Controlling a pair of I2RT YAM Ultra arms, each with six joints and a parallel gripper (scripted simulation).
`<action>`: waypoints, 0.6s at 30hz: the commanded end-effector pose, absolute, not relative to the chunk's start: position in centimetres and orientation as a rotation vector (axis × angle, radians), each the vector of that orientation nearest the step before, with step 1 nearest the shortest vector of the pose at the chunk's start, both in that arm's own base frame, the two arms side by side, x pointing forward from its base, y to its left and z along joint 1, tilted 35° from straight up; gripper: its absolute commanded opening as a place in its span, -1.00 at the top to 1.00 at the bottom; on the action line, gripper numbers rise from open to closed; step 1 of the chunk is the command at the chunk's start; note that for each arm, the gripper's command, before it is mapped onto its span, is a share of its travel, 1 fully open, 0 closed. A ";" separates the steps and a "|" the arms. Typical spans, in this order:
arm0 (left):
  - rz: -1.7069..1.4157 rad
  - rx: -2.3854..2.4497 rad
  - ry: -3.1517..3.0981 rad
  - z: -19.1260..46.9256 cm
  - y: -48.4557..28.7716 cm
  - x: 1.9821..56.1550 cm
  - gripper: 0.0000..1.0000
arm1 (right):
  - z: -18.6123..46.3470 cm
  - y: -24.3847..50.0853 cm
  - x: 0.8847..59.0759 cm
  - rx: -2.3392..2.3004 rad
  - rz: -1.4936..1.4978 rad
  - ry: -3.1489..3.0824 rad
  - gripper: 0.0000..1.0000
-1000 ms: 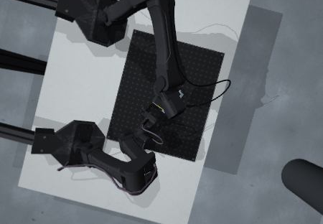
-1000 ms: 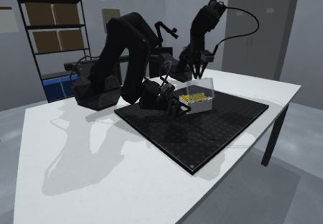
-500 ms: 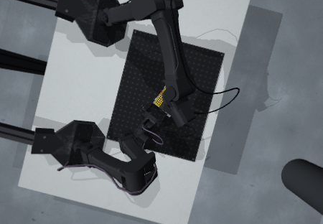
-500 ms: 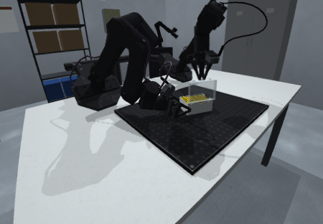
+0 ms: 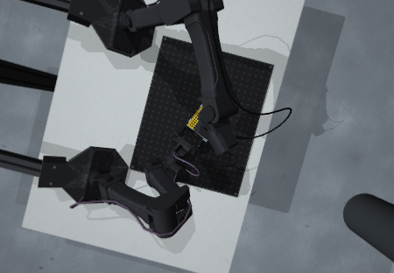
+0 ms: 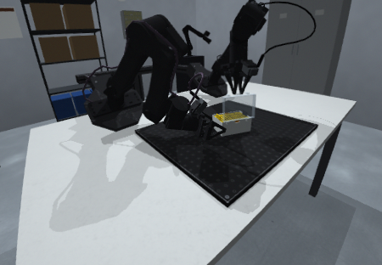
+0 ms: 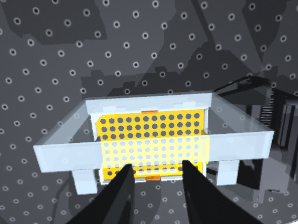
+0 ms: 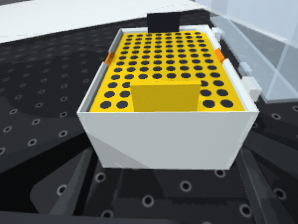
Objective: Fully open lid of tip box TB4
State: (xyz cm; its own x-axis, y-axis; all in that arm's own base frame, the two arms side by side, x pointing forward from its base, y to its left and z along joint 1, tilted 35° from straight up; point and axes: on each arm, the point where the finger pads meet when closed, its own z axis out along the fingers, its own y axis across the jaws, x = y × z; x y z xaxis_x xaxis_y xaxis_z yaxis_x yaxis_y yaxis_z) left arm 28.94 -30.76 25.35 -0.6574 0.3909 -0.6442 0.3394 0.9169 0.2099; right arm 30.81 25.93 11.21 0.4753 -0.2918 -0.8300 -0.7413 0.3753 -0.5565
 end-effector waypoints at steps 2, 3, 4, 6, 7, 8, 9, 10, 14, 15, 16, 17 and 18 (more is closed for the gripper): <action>0.064 0.532 2.326 26.4 -31.3 28.7 0.22 | 11.0 26.3 30.7 -1.217 0.397 1.086 -0.67; 0.064 0.532 2.326 26.4 -31.3 28.7 0.22 | 11.0 26.3 30.7 -1.217 0.397 1.086 -0.67; 0.055 0.526 2.319 26.9 -31.3 28.4 0.22 | 11.0 26.3 30.7 -1.217 0.397 1.086 -0.67; 0.045 0.509 2.308 27.5 -31.1 28.3 0.22 | 11.0 26.3 30.7 -1.217 0.397 1.086 -0.67; 0.042 0.504 2.305 27.7 -31.1 28.2 0.22 | 11.0 26.3 30.7 -1.217 0.397 1.086 -0.67; 0.038 0.503 2.302 27.9 -31.1 28.2 0.22 | 11.0 26.3 30.7 -1.217 0.397 1.086 -0.67; 0.034 0.501 2.299 28.1 -31.1 28.1 0.22 | 11.0 26.3 30.7 -1.217 0.397 1.086 -0.67; 0.030 0.499 2.296 28.3 -31.1 28.0 0.22 | 11.0 26.3 30.7 -1.217 0.397 1.086 -0.67; 0.015 0.492 2.286 29.0 -31.1 27.7 0.22 | 11.0 26.3 30.7 -1.217 0.397 1.086 -0.67; 0.014 0.492 2.286 29.2 -31.1 27.6 0.22 | 11.0 26.3 30.7 -1.217 0.397 1.086 -0.67; 0.014 0.492 2.286 29.4 -31.0 27.4 0.22 | 11.0 26.3 30.7 -1.217 0.397 1.086 -0.67; 0.016 0.493 2.287 29.5 -31.0 27.2 0.22 | 11.0 26.3 30.7 -1.217 0.397 1.086 -0.67; 0.032 0.502 2.297 29.1 -31.1 27.2 0.22 | 11.0 26.3 30.7 -1.217 0.397 1.086 -0.67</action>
